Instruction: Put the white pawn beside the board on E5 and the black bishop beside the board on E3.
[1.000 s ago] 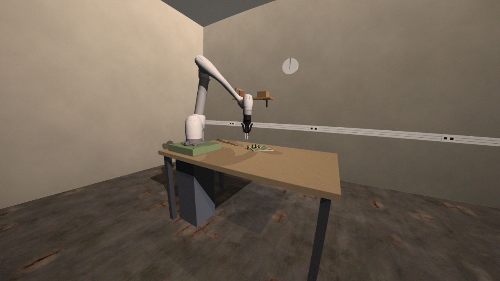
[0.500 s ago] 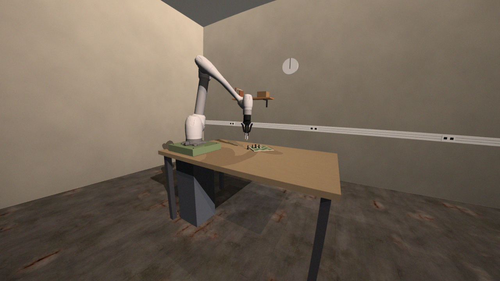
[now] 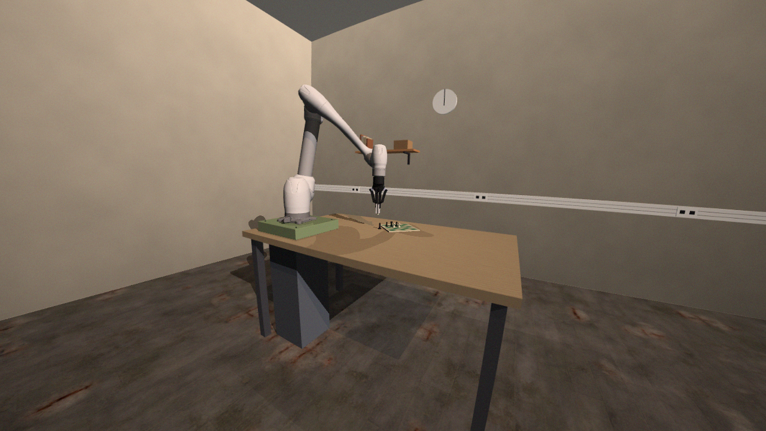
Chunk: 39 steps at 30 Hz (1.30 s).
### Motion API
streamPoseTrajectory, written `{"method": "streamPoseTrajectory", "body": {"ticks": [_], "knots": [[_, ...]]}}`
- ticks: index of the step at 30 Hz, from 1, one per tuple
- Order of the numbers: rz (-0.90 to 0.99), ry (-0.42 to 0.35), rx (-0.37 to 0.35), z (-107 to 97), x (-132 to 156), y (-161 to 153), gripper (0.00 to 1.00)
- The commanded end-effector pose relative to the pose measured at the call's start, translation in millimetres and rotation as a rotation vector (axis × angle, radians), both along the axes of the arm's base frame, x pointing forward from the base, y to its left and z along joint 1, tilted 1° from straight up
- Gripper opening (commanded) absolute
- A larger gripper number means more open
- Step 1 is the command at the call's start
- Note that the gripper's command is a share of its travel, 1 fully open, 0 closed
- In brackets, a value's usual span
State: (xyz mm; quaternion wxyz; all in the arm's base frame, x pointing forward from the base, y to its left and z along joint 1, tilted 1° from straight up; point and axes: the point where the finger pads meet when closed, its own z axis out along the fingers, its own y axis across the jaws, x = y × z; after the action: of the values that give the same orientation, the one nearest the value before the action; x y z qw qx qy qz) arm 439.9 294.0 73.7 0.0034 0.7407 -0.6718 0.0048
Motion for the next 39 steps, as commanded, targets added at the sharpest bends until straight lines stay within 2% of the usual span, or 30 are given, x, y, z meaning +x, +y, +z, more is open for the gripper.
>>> {"method": "streamPoseTrajectory", "body": {"ticks": [1,8,10,12,14,16,17,33,39], "knots": [[0.001,-0.004,0.005,4.1,2.3,1.8,0.0],[0.008,-0.004,0.005,4.2,2.7,2.6,0.0],[0.117,-0.003,0.004,5.7,8.9,15.7,0.0],[0.334,-0.001,0.003,8.3,20.2,42.4,0.0],[0.472,0.0,0.002,10.0,28.3,64.7,0.0],[0.472,0.0,0.002,10.0,28.3,64.7,0.0],[0.547,0.001,0.002,10.2,29.9,69.2,0.0],[0.553,0.001,0.002,9.1,30.2,70.1,0.0],[0.553,0.001,0.002,-4.0,30.3,69.9,0.0]]}}
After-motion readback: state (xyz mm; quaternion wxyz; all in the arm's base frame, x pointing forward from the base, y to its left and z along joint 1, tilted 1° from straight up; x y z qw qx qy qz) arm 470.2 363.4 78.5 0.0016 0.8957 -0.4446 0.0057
